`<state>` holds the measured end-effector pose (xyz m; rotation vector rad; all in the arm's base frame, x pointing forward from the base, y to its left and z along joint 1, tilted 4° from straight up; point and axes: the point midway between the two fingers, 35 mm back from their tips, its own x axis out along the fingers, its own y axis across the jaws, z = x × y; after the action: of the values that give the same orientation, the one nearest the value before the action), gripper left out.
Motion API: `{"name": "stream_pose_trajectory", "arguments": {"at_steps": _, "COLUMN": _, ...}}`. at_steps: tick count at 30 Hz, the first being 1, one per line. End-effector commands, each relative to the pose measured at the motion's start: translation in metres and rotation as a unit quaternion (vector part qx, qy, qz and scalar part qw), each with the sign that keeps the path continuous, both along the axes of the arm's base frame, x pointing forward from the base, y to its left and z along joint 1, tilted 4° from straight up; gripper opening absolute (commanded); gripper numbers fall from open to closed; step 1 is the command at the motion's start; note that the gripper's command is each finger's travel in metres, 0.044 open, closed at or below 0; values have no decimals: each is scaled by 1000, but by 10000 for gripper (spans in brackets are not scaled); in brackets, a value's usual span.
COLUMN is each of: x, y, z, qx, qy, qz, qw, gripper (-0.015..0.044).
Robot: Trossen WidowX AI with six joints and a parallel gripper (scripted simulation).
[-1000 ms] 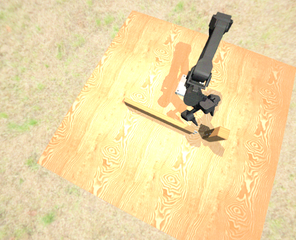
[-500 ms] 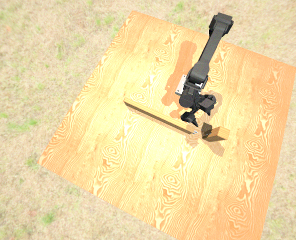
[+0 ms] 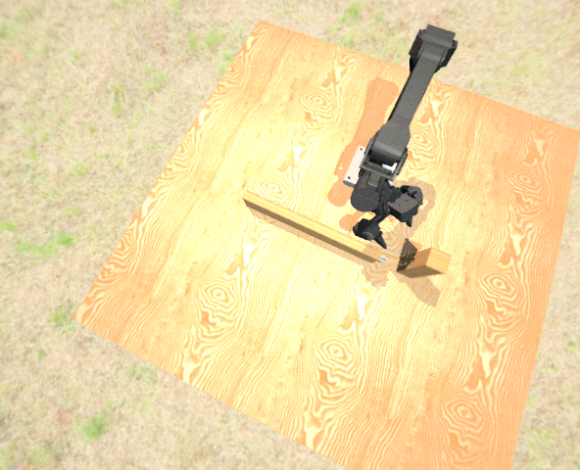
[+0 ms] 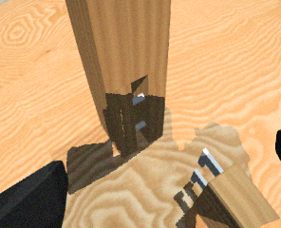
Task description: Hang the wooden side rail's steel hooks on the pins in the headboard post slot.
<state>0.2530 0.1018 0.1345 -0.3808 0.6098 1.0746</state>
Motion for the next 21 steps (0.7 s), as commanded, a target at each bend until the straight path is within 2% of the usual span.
{"name": "stream_pose_trajectory", "arguments": {"at_steps": 1, "x": 10, "y": -5, "z": -4, "qx": 0, "qy": 89, "qz": -80, "qw": 993, "gripper": 440}}
{"name": "stream_pose_trajectory", "arguments": {"at_steps": 4, "x": 18, "y": -11, "z": -5, "qx": 3, "qy": 178, "qz": -170, "qw": 969, "gripper": 440}}
{"name": "stream_pose_trajectory", "arguments": {"at_steps": 8, "x": 27, "y": -17, "z": -5, "qx": 10, "qy": 303, "qz": -309, "qw": 901, "gripper": 440}}
{"name": "stream_pose_trajectory", "arguments": {"at_steps": 11, "x": 33, "y": -23, "z": -5, "qx": 14, "qy": 378, "qz": -415, "qw": 827, "gripper": 440}}
{"name": "stream_pose_trajectory", "arguments": {"at_steps": 15, "x": 40, "y": -30, "z": -4, "qx": 19, "qy": 449, "qz": -550, "qw": 704, "gripper": 440}}
{"name": "stream_pose_trajectory", "arguments": {"at_steps": 17, "x": 43, "y": -34, "z": -4, "qx": 21, "qy": 469, "qz": -611, "qw": 637, "gripper": 440}}
{"name": "stream_pose_trajectory", "arguments": {"at_steps": 21, "x": 46, "y": -39, "z": -2, "qx": 20, "qy": 479, "qz": -677, "qw": 558, "gripper": 440}}
